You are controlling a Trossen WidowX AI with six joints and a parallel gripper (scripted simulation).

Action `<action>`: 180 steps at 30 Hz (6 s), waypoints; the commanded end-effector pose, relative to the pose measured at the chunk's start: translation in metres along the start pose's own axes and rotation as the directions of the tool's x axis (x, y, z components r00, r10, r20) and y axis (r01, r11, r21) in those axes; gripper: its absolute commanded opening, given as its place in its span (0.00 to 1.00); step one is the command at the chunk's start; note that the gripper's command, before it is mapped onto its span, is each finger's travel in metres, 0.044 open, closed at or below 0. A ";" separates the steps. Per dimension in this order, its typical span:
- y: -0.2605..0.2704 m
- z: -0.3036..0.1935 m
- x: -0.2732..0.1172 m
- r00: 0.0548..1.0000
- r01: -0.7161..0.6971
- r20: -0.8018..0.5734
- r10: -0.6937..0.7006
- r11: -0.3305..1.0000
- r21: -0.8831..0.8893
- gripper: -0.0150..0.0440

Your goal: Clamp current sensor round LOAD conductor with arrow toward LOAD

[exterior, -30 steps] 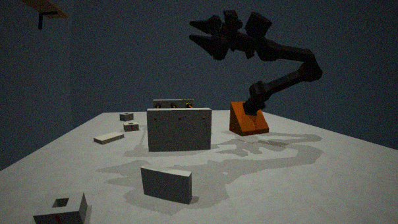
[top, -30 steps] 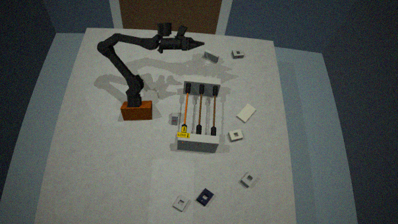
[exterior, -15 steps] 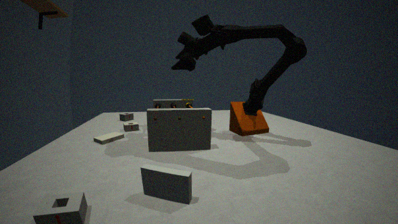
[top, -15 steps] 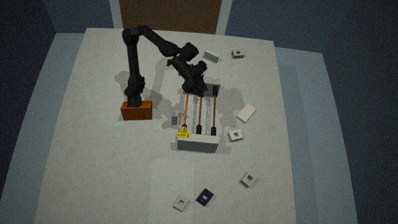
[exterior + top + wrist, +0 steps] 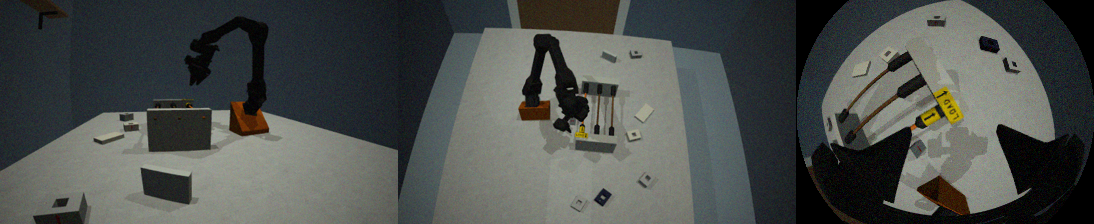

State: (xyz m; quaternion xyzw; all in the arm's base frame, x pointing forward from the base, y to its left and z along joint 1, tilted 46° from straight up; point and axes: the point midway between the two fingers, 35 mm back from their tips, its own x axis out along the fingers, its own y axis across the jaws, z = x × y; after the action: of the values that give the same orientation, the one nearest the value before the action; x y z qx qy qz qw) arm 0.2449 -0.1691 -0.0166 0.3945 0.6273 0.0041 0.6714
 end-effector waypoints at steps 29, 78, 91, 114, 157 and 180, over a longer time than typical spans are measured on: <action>0.109 -0.103 0.038 0.912 -0.241 -0.407 0.046 0.863 -0.444 1.00; 0.112 -0.124 0.091 0.914 -0.239 -0.404 0.041 0.858 -0.454 0.87; 0.112 -0.124 0.091 0.914 -0.239 -0.404 0.041 0.858 -0.454 0.59; 0.107 -0.079 0.005 0.915 -0.233 -0.402 0.038 0.863 -0.447 0.25; 0.126 -0.041 -0.011 0.913 -0.398 -0.405 0.044 -0.125 -0.909 0.25; 0.134 -0.035 0.007 0.913 -0.332 -0.405 0.045 -0.493 -0.804 0.25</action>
State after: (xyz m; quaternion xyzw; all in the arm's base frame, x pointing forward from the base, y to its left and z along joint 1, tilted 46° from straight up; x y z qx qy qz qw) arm 0.2838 -0.0592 0.0560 -0.2526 0.2932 0.6910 0.6106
